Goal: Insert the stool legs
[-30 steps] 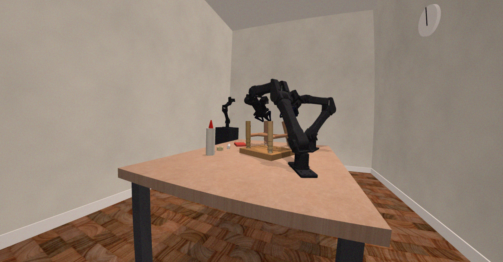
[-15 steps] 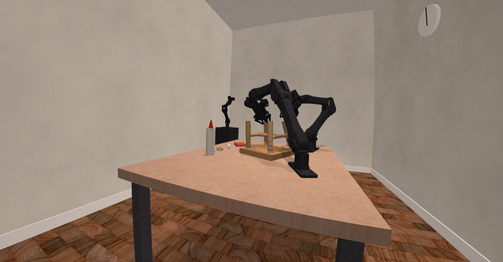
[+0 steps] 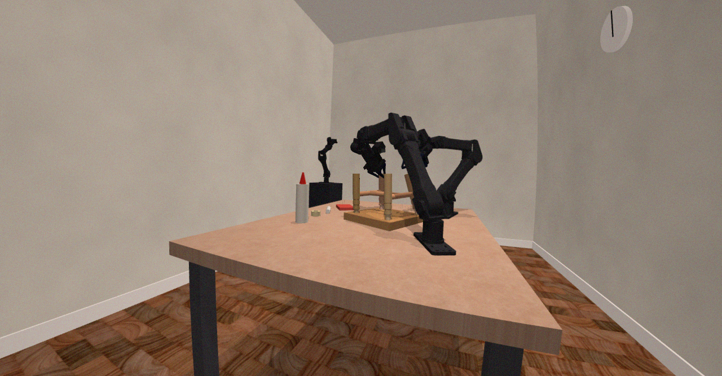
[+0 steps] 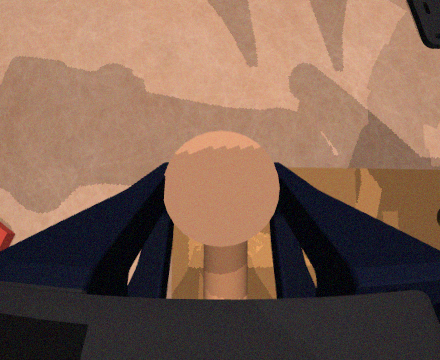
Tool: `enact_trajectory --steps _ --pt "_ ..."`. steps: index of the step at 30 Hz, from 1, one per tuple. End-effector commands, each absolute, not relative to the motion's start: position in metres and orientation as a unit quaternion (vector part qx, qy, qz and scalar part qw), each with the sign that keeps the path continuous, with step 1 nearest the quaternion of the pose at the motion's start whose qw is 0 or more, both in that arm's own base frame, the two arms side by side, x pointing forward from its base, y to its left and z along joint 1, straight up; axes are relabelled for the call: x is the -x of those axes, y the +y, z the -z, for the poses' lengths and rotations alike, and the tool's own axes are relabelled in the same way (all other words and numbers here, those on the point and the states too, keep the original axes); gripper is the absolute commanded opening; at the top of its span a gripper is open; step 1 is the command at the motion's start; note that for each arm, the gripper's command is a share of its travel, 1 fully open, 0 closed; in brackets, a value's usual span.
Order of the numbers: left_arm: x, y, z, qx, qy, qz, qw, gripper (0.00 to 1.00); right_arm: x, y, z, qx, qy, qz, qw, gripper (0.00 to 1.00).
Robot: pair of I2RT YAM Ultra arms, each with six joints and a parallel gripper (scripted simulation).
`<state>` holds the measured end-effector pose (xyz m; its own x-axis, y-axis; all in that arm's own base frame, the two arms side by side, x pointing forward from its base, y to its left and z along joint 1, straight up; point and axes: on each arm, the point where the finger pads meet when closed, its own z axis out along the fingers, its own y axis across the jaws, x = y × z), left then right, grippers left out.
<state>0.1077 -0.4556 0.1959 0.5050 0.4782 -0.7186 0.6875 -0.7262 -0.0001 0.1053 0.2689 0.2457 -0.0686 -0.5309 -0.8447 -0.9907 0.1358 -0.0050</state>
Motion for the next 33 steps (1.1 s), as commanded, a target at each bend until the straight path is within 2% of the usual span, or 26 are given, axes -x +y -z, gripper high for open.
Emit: enact_trajectory --steps 1,18,19,24,26,27,33 --pt "-0.098 -0.454 -0.184 -0.856 0.337 0.373 0.123 0.28 -0.110 0.274 -0.273 0.571 0.641 -0.324 0.396 0.69" --pt "-0.096 -0.454 -0.180 -0.858 0.334 0.372 0.118 0.28 -0.106 0.271 -0.277 0.570 0.635 -0.328 0.404 0.69" --pt "-0.096 -0.454 -0.180 -0.858 0.334 0.372 0.118 0.28 -0.103 0.267 -0.246 0.575 0.651 -0.322 0.377 0.69" --pt "-0.096 -0.454 -0.180 -0.858 0.334 0.372 0.118 0.28 -0.104 0.268 -0.247 0.574 0.648 -0.323 0.383 0.69" --pt "-0.096 -0.454 -0.180 -0.858 0.334 0.372 0.118 0.28 -0.106 0.270 -0.268 0.570 0.635 -0.328 0.405 0.69" --pt "-0.096 -0.454 -0.180 -0.858 0.334 0.372 0.118 0.28 -0.104 0.268 -0.236 0.575 0.653 -0.322 0.375 0.69" --pt "-0.096 -0.454 -0.180 -0.858 0.334 0.372 0.118 0.28 -0.105 0.269 -0.243 0.572 0.644 -0.325 0.391 0.69"
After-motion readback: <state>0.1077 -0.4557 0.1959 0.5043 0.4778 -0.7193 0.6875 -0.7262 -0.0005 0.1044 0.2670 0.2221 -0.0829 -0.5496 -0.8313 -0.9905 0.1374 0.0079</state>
